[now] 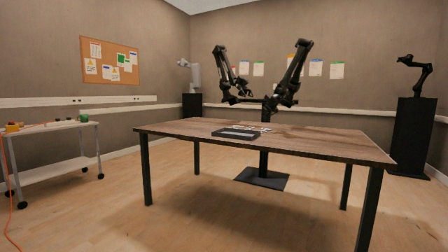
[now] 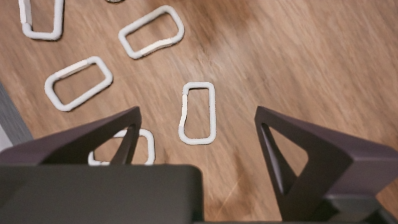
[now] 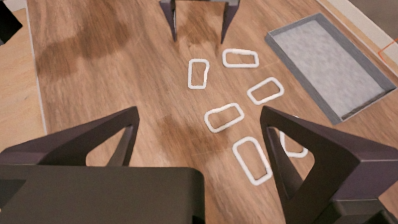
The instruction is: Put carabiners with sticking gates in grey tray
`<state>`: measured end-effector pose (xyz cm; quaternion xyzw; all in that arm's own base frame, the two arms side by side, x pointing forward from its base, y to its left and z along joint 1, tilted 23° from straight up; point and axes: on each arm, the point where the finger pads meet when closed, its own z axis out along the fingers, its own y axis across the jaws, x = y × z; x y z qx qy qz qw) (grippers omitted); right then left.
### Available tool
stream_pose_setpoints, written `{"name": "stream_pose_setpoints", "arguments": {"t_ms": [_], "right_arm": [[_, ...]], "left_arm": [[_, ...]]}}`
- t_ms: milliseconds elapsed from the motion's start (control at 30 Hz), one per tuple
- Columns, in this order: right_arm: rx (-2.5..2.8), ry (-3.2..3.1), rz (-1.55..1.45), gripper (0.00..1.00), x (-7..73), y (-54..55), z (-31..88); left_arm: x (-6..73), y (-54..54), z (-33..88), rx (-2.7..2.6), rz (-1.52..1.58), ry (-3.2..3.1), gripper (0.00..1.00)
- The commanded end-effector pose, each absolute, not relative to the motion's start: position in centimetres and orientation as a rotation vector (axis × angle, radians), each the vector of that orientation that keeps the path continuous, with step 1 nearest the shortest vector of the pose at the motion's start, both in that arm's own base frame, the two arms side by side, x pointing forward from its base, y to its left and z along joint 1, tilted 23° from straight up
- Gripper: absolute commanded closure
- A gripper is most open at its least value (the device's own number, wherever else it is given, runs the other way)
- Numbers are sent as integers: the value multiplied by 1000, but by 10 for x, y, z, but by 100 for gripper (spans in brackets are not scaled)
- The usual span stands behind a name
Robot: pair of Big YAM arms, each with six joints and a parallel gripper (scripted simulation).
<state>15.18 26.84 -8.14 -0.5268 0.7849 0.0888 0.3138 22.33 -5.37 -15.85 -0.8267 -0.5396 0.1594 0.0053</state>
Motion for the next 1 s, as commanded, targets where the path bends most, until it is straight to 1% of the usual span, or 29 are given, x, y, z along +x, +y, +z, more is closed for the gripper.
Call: {"name": "stream_pose_setpoints", "arguments": {"t_ms": [0, 67, 100, 200, 433, 567, 633, 833, 967], "right_arm": [[-1361, 2045, 262, 0, 157, 283, -75], [-1361, 2045, 262, 0, 157, 283, -75], [-1361, 2045, 262, 0, 157, 283, -75], [-1361, 2045, 262, 0, 157, 283, -75], [-1361, 2045, 262, 0, 157, 283, -75], [-1361, 2045, 262, 0, 157, 283, -75], [-1361, 2045, 262, 0, 157, 283, -75], [-1361, 2045, 262, 0, 157, 283, -75], [-1361, 2045, 262, 0, 157, 283, -75]], "left_arm": [[233, -53, -154, -2597, 473, -1722, 11], [233, -53, -154, -2597, 473, -1722, 11], [236, -54, -158, -2577, 466, -1748, 17], [241, -58, -166, -2502, 423, -1838, 17], [300, -57, -187, -2236, 127, -2241, 17], [320, -57, -195, -2045, 23, -2432, 17], [320, -57, -195, -2045, 23, -2432, 17], [345, -56, -209, -1682, -118, -2702, 17], [348, -53, -218, -1444, -183, -2799, 17]]}}
